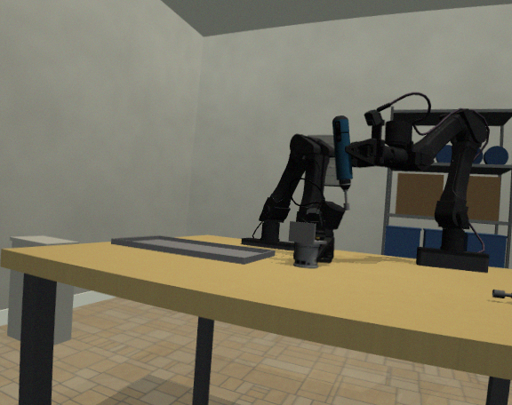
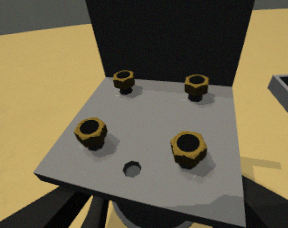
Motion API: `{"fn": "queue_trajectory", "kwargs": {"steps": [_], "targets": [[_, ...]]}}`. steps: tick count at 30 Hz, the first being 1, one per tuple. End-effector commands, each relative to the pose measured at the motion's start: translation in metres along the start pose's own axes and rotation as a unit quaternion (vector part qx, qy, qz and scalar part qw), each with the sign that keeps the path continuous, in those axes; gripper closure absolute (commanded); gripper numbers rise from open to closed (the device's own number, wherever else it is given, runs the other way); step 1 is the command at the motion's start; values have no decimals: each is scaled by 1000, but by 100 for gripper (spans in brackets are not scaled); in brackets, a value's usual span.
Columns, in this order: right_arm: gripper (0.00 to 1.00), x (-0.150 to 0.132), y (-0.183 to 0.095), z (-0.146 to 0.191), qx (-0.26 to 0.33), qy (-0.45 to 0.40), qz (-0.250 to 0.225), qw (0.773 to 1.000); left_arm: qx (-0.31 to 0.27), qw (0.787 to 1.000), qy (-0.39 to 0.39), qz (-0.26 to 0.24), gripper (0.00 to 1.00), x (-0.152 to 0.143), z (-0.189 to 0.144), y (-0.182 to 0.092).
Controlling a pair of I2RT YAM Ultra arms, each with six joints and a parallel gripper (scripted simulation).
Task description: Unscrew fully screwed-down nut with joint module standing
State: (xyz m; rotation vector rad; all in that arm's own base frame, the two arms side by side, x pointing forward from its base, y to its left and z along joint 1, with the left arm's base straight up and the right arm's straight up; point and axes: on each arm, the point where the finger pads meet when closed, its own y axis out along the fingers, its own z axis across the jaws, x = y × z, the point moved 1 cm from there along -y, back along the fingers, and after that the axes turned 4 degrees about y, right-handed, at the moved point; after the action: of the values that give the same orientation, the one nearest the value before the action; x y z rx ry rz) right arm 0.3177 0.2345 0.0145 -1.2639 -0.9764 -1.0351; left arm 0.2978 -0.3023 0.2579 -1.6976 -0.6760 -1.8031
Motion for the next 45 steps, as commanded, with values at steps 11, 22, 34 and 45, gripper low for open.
{"fn": "queue_trajectory", "kwargs": {"steps": [11,22,34,45], "targets": [[41,-2,3,2,1,-1,5,1000,3,998,-4,-70,58,47,3,-8],[41,-2,3,2,1,-1,5,1000,5,997,-3,-74,58,50,4,-9],[41,-2,3,2,1,-1,5,1000,6,997,-2,-75,58,51,5,-10],[41,-2,3,2,1,-1,5,1000,6,997,-1,-76,58,52,6,-10]]}}
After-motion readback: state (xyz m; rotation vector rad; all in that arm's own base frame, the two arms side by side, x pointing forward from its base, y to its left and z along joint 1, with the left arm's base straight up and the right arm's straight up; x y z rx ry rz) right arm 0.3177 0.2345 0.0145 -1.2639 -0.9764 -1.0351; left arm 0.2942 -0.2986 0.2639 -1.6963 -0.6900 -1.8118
